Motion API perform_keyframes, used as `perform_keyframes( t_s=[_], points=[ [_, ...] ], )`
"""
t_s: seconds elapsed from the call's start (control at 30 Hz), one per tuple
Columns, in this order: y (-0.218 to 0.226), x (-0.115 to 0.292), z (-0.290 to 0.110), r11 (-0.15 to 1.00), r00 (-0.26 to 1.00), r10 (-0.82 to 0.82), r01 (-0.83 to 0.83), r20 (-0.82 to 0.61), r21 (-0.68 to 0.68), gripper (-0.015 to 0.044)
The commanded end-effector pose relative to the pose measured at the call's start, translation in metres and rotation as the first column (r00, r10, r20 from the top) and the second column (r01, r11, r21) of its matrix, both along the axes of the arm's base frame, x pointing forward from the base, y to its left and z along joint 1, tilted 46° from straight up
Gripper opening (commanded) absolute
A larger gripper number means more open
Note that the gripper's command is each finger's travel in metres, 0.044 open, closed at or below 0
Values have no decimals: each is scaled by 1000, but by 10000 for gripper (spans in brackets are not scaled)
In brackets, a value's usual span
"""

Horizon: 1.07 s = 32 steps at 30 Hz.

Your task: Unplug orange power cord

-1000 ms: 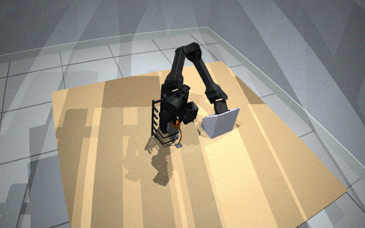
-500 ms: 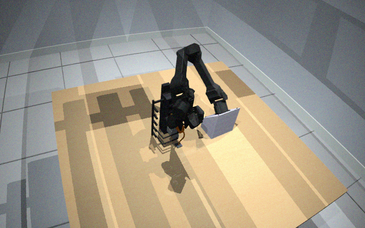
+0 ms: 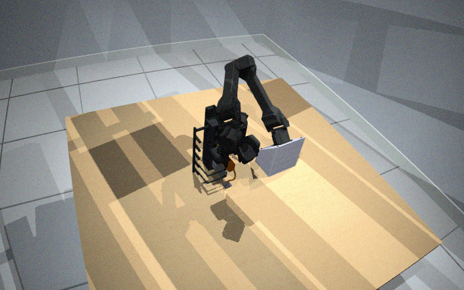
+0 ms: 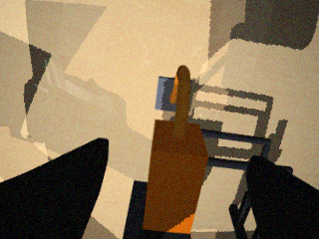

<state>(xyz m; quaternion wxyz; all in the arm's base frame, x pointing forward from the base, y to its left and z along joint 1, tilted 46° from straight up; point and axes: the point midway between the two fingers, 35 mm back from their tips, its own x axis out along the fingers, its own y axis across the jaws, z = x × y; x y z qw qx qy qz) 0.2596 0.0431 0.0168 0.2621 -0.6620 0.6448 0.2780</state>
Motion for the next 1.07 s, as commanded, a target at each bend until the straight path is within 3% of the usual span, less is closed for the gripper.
perform_keyframes(
  t_s=[0.0,0.07,0.23,1.03],
  points=[
    [6,1,-3,1000,1000,4,-4,2,0,394],
    [19,1,-12,1000,1000,4,-4,2,2,440],
    [51,-2,-34,1000,1000,4,-4,2,3,440],
    [51,-2,-34,1000,1000,4,-4,2,3,440]
  ],
)
